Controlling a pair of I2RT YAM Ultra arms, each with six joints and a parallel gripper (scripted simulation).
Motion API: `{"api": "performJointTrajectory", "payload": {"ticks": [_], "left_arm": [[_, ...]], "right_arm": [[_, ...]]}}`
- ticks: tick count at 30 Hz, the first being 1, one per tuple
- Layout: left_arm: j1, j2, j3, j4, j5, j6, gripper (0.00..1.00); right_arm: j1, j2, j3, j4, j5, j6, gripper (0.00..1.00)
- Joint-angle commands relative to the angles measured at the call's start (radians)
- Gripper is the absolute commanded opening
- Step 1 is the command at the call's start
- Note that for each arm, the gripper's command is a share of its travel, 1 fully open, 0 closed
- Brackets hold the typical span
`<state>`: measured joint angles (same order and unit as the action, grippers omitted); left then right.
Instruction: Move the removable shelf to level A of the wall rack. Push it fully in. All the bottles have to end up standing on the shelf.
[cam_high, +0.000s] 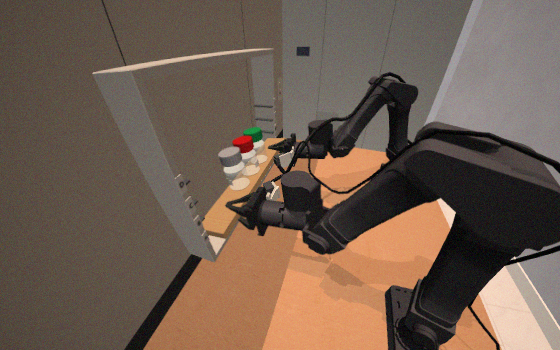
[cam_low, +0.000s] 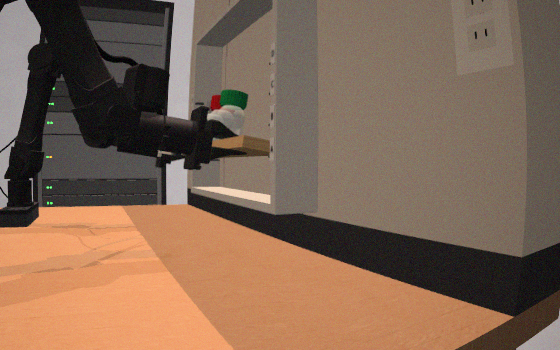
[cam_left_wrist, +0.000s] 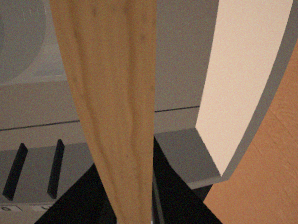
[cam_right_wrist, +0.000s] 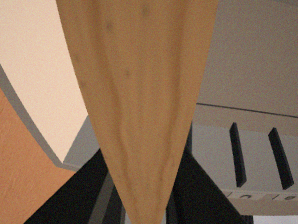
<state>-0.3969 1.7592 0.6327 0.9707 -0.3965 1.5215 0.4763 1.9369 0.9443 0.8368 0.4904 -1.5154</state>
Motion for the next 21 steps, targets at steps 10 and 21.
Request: {"api": "performJointTrajectory", "payload": {"ticks": [10, 21], "left_arm": [[0.031, 0.007, 0.111, 0.051, 0.023, 0.049, 0.0], [0.044, 0.036, 0.156, 0.034, 0.035, 0.049, 0.0]], "right_arm": [[-0.033, 0.006, 0.114, 0.046, -0.017, -0.055, 0.0], [-0.046, 0.034, 0.162, 0.025, -0.029, -0.055, 0.0]]}}
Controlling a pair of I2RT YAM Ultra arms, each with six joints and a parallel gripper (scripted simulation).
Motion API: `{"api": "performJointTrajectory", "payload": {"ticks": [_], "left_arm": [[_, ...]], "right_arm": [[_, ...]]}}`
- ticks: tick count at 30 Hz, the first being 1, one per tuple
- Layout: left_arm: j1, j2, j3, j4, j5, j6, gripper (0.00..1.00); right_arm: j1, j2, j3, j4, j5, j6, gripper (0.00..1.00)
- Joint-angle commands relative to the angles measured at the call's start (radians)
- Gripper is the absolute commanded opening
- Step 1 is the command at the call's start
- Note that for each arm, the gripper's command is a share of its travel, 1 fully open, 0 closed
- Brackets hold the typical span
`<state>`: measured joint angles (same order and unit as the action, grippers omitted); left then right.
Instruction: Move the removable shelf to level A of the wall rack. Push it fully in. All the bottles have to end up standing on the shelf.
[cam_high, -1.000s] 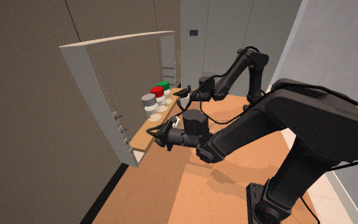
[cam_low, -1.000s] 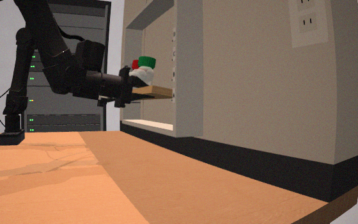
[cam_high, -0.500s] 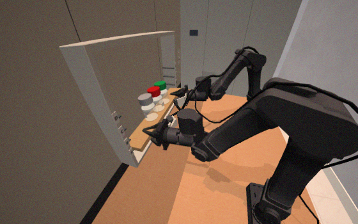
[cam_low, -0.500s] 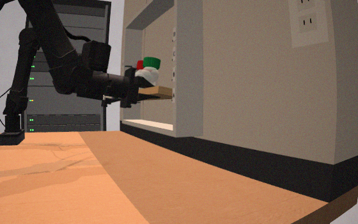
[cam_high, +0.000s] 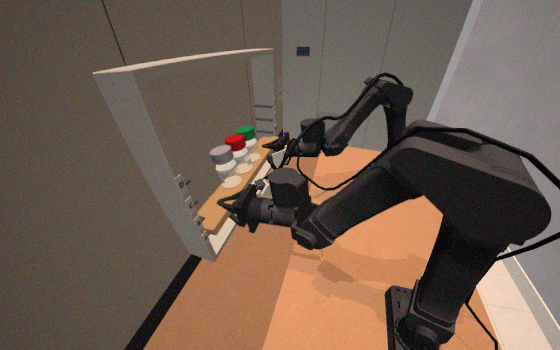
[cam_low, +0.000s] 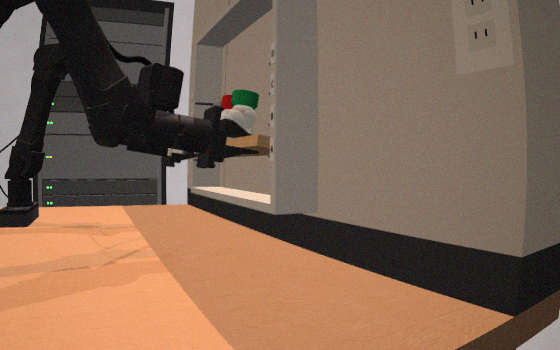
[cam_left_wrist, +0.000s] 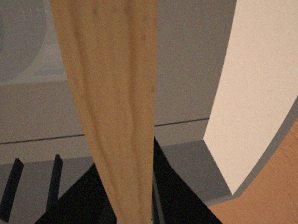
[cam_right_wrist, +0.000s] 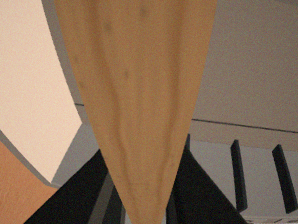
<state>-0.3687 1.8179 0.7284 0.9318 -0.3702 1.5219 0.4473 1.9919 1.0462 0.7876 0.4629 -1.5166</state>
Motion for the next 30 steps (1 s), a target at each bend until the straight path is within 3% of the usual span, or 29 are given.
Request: {"api": "performJointTrajectory", "payload": {"ticks": [1, 30], "left_arm": [[0.017, -0.019, 0.065, 0.071, 0.01, 0.049, 0.0], [0.026, -0.005, 0.11, 0.041, 0.019, 0.049, 0.0]], "right_arm": [[-0.018, -0.018, 0.066, 0.072, -0.003, -0.053, 0.0], [-0.028, -0.002, 0.114, 0.039, -0.012, -0.053, 0.0]]}}
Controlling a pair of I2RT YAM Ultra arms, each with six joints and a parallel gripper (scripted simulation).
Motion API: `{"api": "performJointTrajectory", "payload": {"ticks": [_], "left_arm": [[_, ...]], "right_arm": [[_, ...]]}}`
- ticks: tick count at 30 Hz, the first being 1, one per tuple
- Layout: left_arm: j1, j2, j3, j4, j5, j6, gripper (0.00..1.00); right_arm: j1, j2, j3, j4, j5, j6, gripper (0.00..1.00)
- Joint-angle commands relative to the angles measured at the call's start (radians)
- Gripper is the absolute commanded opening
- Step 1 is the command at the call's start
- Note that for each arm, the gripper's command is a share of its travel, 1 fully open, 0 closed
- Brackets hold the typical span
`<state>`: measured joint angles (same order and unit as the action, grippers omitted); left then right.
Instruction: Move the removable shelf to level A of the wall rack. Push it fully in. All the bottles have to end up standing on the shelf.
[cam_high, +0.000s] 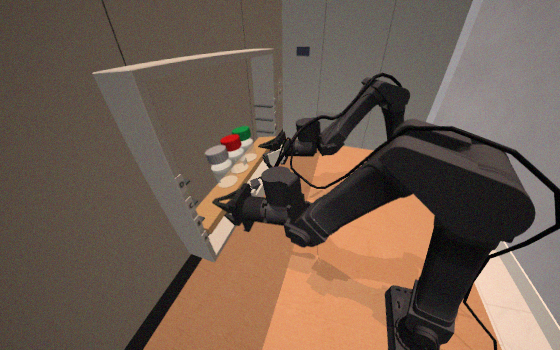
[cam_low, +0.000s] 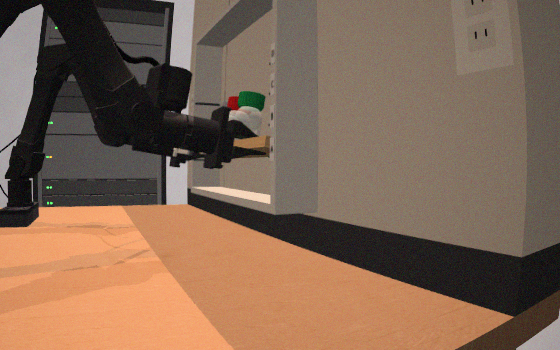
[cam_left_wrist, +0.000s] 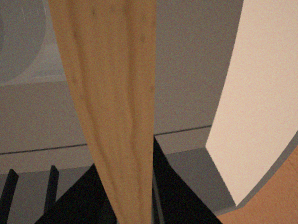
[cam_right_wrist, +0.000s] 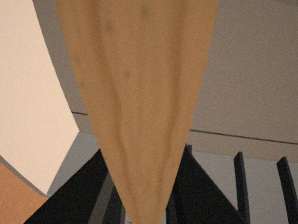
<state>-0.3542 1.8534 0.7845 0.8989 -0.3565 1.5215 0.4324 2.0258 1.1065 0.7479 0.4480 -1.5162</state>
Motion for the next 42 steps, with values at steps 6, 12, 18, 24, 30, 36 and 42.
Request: {"api": "performJointTrajectory", "payload": {"ticks": [6, 12, 18, 24, 30, 36, 42], "left_arm": [[0.011, -0.045, 0.056, 0.067, 0.005, 0.049, 0.0], [0.011, -0.05, 0.058, 0.06, 0.005, 0.049, 0.0], [0.011, -0.054, 0.061, 0.054, 0.005, 0.049, 0.0], [0.011, -0.059, 0.063, 0.046, 0.005, 0.049, 0.0], [0.011, -0.063, 0.066, 0.039, 0.005, 0.049, 0.0], [0.011, -0.067, 0.069, 0.033, 0.004, 0.049, 0.0], [0.011, -0.073, 0.071, 0.024, 0.004, 0.049, 0.0]], "right_arm": [[-0.013, -0.04, 0.056, 0.073, 0.003, -0.053, 0.0], [-0.013, -0.044, 0.058, 0.067, 0.003, -0.053, 0.0], [-0.013, -0.047, 0.06, 0.062, 0.003, -0.053, 0.0], [-0.013, -0.051, 0.063, 0.055, 0.003, -0.053, 0.0], [-0.013, -0.054, 0.065, 0.049, 0.003, -0.053, 0.0], [-0.013, -0.057, 0.068, 0.044, 0.003, -0.053, 0.0], [-0.013, -0.06, 0.07, 0.038, 0.003, -0.053, 0.0]]}}
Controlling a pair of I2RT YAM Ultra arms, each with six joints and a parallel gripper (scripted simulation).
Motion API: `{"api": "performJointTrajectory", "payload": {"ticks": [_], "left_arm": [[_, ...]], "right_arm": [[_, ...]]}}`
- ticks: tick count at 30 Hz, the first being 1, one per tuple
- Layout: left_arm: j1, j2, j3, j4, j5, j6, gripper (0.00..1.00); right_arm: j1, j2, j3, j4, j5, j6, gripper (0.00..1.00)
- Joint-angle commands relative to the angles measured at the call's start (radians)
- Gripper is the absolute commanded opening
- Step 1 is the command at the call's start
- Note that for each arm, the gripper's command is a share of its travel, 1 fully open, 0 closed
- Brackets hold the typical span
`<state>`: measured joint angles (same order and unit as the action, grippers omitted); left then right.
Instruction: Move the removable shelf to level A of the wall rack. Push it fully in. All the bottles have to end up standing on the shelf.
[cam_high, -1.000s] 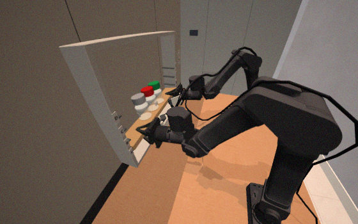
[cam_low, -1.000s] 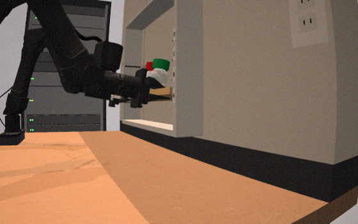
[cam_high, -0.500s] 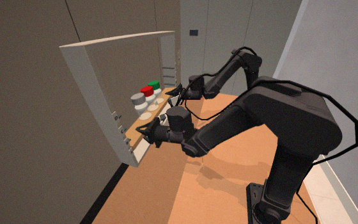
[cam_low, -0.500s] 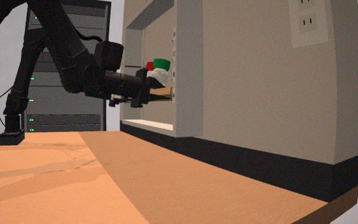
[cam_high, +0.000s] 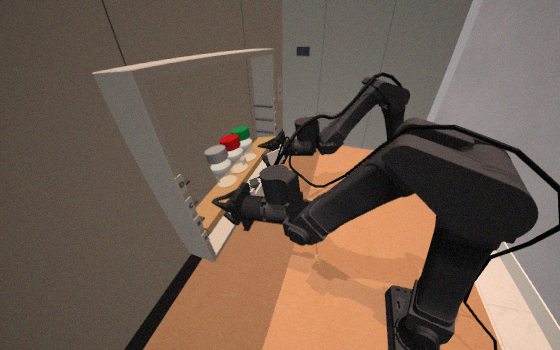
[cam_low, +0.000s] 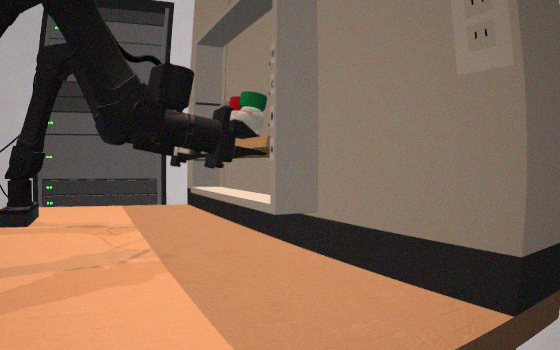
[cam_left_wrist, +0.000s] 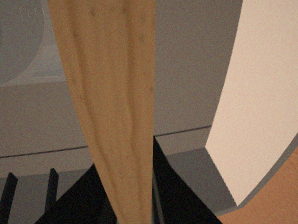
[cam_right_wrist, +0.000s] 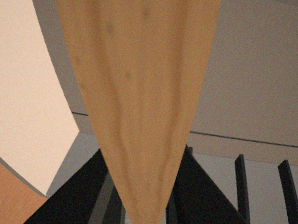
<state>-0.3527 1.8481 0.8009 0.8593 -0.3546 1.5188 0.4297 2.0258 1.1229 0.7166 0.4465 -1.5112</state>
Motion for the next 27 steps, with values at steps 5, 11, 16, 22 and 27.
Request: {"api": "performJointTrajectory", "payload": {"ticks": [5, 11, 16, 22, 27], "left_arm": [[0.01, -0.072, 0.056, 0.058, 0.002, 0.052, 0.0], [0.01, -0.074, 0.056, 0.056, 0.002, 0.052, 0.0], [0.01, -0.075, 0.057, 0.054, 0.002, 0.052, 0.0], [0.01, -0.076, 0.057, 0.053, 0.002, 0.052, 0.0], [0.01, -0.076, 0.057, 0.053, 0.002, 0.051, 0.0]], "right_arm": [[-0.01, -0.062, 0.056, 0.065, 0.005, -0.058, 0.0], [-0.01, -0.062, 0.057, 0.064, 0.005, -0.057, 0.0], [-0.01, -0.062, 0.057, 0.064, 0.005, -0.057, 0.0], [-0.01, -0.062, 0.057, 0.064, 0.005, -0.057, 0.0], [-0.01, -0.062, 0.057, 0.064, 0.005, -0.057, 0.0]]}}
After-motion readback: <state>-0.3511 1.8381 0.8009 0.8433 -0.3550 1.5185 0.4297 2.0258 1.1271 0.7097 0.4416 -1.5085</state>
